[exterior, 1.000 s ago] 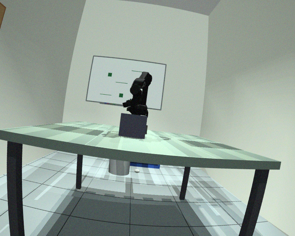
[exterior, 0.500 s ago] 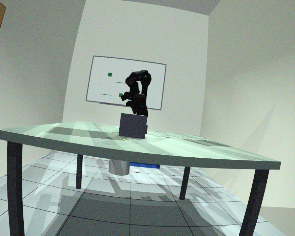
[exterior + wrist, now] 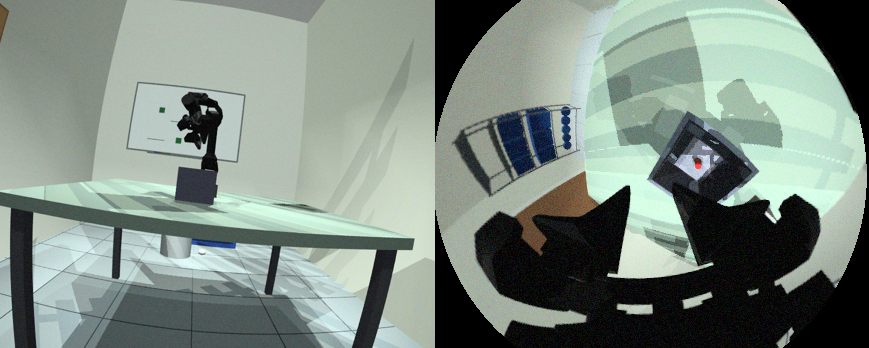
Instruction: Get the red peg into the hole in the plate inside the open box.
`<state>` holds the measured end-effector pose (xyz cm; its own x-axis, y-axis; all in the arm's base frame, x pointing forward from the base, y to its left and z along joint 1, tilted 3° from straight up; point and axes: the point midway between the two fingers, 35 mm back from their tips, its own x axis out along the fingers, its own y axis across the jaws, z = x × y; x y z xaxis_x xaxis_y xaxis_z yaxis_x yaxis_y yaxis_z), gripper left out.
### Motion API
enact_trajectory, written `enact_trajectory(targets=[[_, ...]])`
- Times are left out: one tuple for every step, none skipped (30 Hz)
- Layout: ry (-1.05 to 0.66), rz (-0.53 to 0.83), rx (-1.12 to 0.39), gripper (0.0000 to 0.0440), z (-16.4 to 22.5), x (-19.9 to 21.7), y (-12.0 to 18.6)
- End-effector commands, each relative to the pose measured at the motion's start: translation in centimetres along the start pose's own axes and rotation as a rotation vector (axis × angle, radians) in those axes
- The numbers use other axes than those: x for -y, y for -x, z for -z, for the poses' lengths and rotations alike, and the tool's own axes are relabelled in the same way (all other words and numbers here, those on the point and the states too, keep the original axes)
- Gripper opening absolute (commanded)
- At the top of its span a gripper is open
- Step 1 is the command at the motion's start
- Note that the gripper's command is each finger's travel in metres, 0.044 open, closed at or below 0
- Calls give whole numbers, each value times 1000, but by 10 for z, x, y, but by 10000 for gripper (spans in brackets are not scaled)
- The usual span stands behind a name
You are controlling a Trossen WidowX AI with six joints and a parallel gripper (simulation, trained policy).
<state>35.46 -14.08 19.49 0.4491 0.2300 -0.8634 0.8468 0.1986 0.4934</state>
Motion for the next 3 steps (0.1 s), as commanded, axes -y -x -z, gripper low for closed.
enact_trajectory(targets=[[27,-47,7,219,0,-10,17],[34,-63,10,220,-1,-13,24],[42,-78,13,221,-1,-16,30]])
